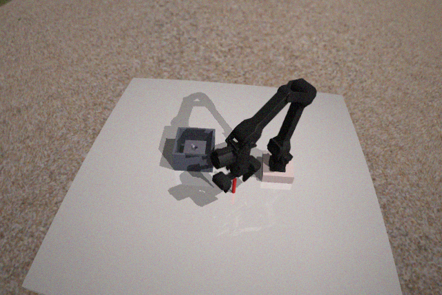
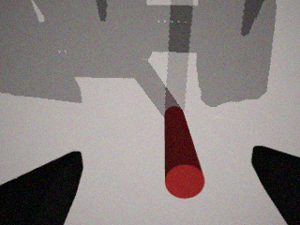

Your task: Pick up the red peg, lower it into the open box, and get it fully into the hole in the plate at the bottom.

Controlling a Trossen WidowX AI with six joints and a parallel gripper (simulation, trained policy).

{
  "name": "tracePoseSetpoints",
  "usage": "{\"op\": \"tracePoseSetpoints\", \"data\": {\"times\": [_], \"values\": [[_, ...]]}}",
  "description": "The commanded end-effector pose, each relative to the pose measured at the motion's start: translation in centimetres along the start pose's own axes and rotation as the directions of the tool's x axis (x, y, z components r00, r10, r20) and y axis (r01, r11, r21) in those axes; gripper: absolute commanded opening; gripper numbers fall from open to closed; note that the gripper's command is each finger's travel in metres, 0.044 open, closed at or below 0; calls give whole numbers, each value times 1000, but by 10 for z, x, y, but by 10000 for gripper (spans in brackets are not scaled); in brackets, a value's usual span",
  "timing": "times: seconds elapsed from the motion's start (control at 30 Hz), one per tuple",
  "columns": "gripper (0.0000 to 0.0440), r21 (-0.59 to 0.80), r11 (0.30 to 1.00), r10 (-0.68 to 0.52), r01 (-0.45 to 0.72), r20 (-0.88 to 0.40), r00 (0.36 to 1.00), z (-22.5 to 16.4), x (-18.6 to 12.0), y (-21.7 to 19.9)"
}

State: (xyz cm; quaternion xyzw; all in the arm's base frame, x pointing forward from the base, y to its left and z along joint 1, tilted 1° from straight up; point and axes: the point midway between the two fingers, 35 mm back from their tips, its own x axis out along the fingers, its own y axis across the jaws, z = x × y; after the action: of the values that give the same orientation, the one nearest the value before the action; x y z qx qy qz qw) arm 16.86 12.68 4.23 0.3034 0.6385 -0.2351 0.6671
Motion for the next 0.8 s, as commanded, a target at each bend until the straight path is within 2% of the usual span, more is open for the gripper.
{"op": "tracePoseSetpoints", "data": {"times": [0.0,0.07,0.13,0.6,0.63,0.77], "values": [[439,58,998,6,-7,15,1000,2,17,-2],[421,85,996,12,-13,18,1000,2,22,-2],[380,112,994,11,-13,16,1000,2,27,-3],[15,190,982,-1,12,-58,998,3,29,-2],[0,193,981,-1,14,-63,998,4,29,-1],[0,171,985,19,-14,-25,999,12,20,5]]}}
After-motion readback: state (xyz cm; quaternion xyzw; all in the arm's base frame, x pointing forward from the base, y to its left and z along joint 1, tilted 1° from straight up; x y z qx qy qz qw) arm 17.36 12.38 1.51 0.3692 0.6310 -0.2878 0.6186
